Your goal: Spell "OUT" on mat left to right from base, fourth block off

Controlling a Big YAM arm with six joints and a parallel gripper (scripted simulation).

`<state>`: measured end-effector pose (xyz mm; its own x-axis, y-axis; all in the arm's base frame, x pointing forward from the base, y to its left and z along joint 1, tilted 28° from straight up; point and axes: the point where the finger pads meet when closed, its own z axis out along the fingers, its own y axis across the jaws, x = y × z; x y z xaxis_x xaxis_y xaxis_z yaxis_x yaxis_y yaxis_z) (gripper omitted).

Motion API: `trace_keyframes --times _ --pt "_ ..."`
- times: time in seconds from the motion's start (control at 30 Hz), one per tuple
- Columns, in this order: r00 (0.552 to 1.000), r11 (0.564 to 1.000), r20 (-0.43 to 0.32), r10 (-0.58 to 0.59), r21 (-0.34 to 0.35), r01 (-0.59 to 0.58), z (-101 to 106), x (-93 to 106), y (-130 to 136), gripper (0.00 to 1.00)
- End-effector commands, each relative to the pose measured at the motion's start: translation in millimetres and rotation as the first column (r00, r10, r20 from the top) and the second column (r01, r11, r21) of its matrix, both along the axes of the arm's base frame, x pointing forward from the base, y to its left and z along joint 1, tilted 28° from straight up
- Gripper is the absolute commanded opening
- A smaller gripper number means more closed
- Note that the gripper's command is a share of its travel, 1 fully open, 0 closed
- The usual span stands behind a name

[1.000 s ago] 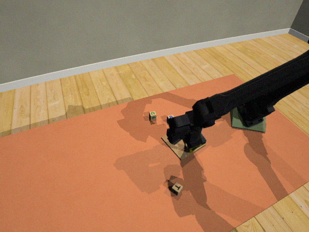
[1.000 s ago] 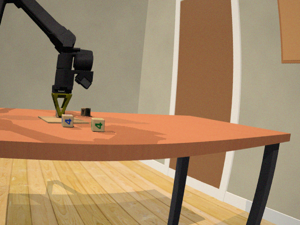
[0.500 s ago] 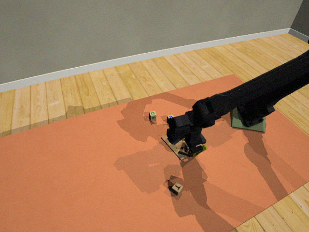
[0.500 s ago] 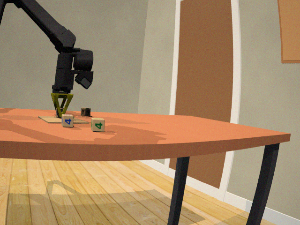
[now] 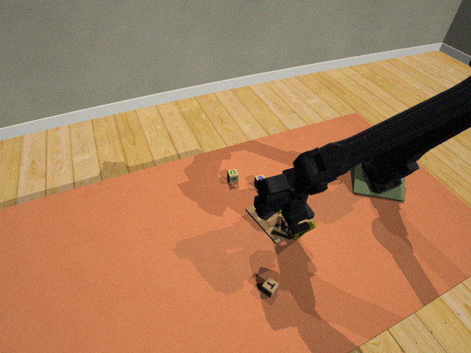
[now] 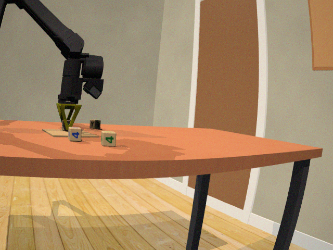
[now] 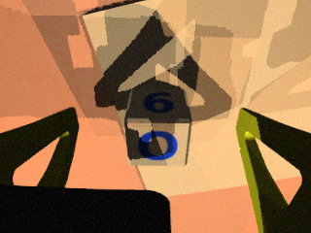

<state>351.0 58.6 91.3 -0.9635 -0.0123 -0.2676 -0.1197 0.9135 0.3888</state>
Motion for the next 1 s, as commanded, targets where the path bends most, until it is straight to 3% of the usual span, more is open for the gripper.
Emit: trace_keyframes --times 0.0,0.23,0.97 --pt "1.0 1.0 0.02 0.002 -0.002 -0.002 7 11.0 -1 0.96" --pt "0.998 1.0 0.063 -0.006 -0.005 0.007 28 17.3 -8 0.96" --pt "0.998 1.0 0.065 -0.006 -0.006 0.006 51 10.7 -18 0.96"
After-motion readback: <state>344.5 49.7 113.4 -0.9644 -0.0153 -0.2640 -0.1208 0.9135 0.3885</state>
